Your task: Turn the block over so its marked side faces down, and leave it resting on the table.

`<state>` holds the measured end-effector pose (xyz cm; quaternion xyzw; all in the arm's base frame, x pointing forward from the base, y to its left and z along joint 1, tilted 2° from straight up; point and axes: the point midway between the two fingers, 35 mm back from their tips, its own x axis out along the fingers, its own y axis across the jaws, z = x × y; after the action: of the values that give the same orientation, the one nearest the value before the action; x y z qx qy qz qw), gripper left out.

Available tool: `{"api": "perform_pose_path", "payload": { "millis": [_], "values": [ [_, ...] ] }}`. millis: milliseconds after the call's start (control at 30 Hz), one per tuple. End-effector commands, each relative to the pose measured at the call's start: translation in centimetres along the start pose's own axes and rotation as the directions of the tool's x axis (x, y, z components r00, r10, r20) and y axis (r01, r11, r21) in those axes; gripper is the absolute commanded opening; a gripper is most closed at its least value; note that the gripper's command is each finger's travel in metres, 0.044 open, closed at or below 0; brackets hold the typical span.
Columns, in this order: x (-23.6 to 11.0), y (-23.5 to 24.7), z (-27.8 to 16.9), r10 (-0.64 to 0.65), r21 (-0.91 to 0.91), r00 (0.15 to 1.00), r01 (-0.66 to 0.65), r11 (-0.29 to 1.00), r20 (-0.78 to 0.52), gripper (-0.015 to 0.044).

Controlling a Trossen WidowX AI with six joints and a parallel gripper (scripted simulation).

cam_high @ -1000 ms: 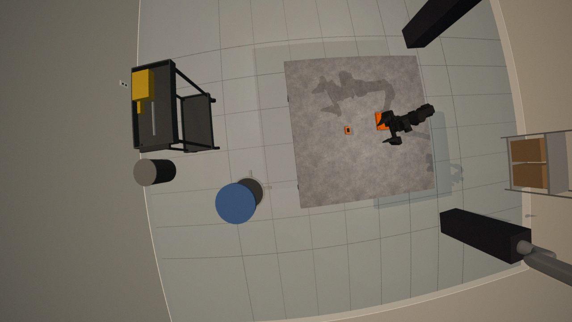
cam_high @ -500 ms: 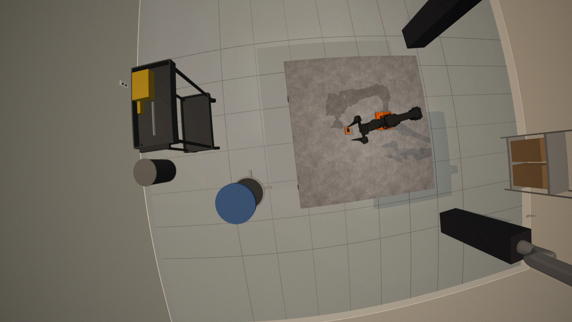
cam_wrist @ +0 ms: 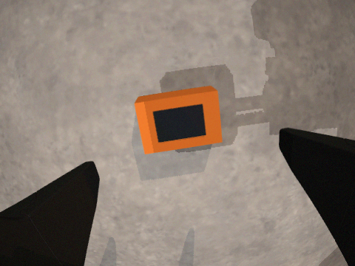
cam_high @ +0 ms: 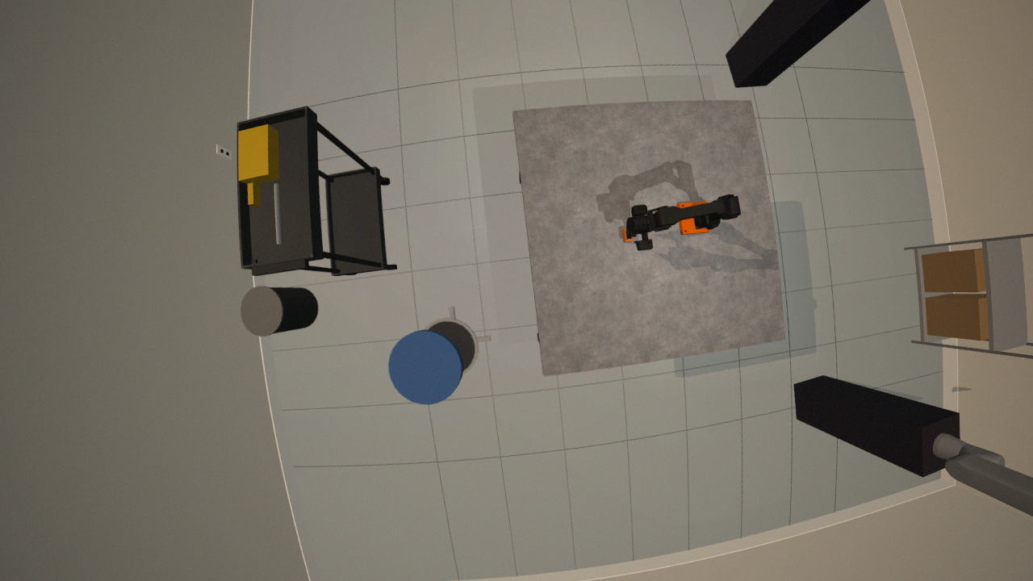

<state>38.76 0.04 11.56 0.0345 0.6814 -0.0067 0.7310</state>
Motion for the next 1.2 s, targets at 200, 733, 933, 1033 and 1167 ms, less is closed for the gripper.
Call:
{"api": "perform_pose_path", "payload": {
  "millis": [200, 733, 933, 1033, 1167],
  "values": [
    [3.6, -0.2, -0.7, -0.006, 0.011, 0.999, 0.006, 1.000, -0.035, 0.0440],
    [5.4, 0.2, -0.8, -0.005, 0.011, 0.999, 0.006, 1.000, -0.035, 0.0440],
    [6.3, 0.2, -0.8, -0.005, 0.011, 0.999, 0.006, 1.000, -0.035, 0.0440],
    [6.8, 0.2, -0.8, -0.005, 0.011, 0.999, 0.006, 1.000, -0.035, 0.0440],
    [7.5, 0.2, -0.8, -0.005, 0.011, 0.999, 0.006, 1.000, -0.036, 0.0440]
  ]
}}
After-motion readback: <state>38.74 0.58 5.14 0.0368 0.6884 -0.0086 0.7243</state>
